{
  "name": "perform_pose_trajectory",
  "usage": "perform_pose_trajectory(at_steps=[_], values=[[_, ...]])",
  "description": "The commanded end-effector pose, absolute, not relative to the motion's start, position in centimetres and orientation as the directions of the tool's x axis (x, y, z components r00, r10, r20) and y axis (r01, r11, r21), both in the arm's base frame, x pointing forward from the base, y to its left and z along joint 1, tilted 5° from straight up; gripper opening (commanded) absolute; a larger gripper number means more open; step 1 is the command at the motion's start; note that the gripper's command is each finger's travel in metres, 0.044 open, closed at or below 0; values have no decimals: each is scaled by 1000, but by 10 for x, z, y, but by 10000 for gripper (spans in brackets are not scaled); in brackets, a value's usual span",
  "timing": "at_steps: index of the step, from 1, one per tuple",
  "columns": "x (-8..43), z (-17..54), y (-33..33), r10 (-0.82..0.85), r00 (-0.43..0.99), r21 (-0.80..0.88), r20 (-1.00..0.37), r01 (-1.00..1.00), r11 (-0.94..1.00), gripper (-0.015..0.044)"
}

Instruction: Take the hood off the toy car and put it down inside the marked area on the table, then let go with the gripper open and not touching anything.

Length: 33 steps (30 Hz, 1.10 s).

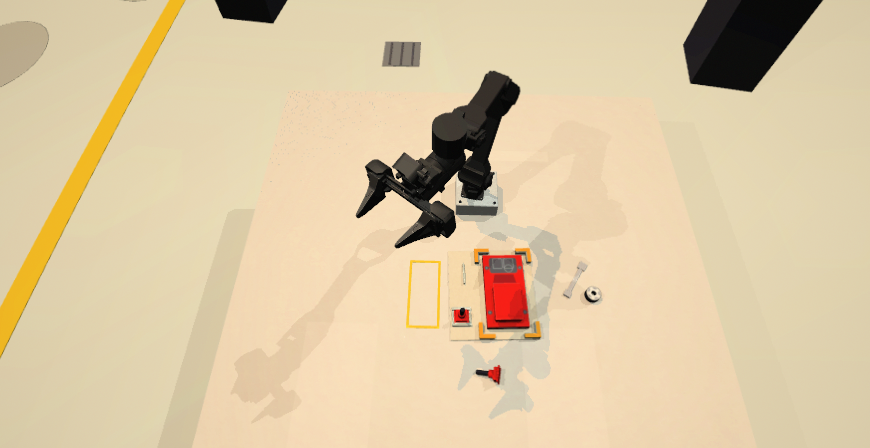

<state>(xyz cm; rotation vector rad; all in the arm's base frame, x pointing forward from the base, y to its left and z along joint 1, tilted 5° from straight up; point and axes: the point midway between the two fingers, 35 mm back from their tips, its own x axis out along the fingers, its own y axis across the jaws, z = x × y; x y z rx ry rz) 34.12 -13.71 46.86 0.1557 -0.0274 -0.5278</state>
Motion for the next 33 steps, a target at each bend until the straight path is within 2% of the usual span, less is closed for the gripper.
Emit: perform_pose_trajectory(at_steps=[1, 9, 17, 25, 33], values=[[361, 439, -124, -450, 886, 141, -113, 462, 875, 440], [393, 379, -82, -313, 895, 106, -318, 362, 926, 440], [409, 320, -35, -178, 839, 83, -514, 255, 963, 440], [408, 262, 16, -65, 723, 69, -688, 155, 986, 440], [391, 205, 66, 25, 543, 50, -840, 30, 998, 440]])
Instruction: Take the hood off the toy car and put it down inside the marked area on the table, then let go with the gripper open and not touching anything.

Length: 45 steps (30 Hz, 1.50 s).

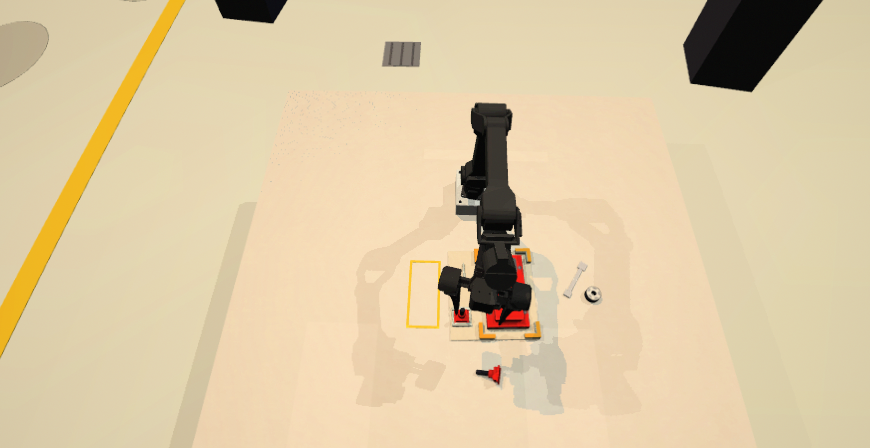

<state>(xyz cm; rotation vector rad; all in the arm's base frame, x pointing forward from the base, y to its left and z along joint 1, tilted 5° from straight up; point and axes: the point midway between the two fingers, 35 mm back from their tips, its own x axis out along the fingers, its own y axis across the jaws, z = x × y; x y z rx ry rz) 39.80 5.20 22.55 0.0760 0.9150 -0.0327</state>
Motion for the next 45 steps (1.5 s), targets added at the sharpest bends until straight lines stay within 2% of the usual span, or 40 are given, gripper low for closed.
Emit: perform_pose_trajectory(at_steps=[1, 12, 16, 45], values=[[387, 199, 71, 33, 517, 48, -855, 15, 999, 440], [333, 131, 124, 60, 178, 32, -982, -157, 987, 440], [311, 119, 131, 51, 102, 31, -993, -191, 981, 440], [312, 105, 132, 51, 99, 31, -994, -192, 981, 440]])
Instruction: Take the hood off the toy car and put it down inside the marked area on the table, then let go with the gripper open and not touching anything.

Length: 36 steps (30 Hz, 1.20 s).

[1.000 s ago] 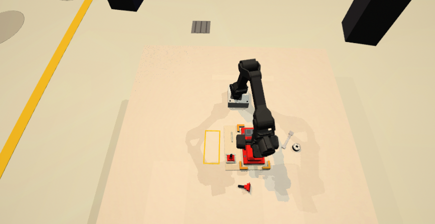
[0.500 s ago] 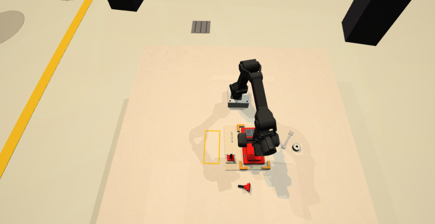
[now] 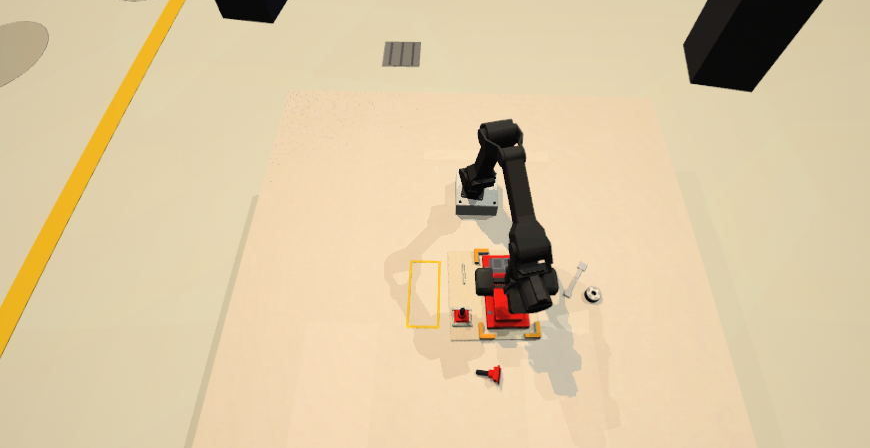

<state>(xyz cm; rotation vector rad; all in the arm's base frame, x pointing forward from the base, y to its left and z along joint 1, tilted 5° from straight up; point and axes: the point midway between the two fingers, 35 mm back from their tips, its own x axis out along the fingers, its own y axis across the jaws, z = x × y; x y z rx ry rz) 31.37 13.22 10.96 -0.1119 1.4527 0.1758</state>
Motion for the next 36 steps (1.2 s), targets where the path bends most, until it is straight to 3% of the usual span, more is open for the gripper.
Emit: perform_pose_trajectory(at_steps=[1, 36], values=[[312, 105, 132, 51, 99, 31, -994, -192, 981, 440], [314, 86, 133, 51, 99, 31, -994, -192, 981, 440]])
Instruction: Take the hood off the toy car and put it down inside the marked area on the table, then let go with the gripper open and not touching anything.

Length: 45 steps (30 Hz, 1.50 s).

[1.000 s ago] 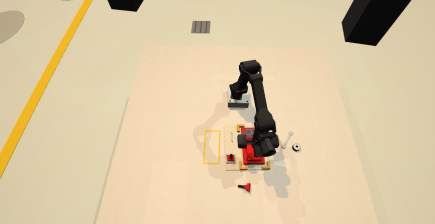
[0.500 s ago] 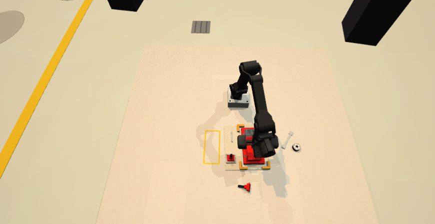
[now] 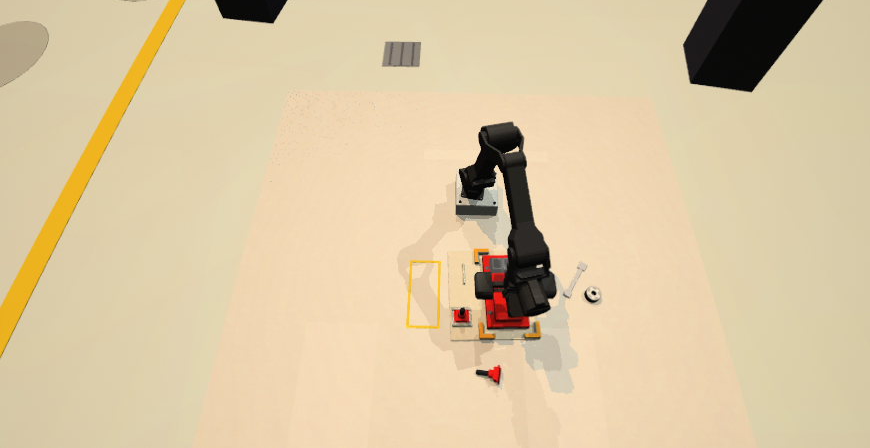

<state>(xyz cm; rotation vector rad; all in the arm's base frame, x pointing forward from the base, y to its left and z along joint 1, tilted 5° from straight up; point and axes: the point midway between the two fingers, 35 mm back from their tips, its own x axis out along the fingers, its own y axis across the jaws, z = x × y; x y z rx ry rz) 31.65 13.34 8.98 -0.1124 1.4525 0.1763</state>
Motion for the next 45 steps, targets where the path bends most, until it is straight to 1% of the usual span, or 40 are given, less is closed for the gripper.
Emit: perform_pose_trajectory(at_steps=[1, 45], values=[[315, 85, 133, 51, 99, 31, -994, -192, 981, 440], [317, 64, 134, 50, 99, 31, -994, -192, 981, 440]])
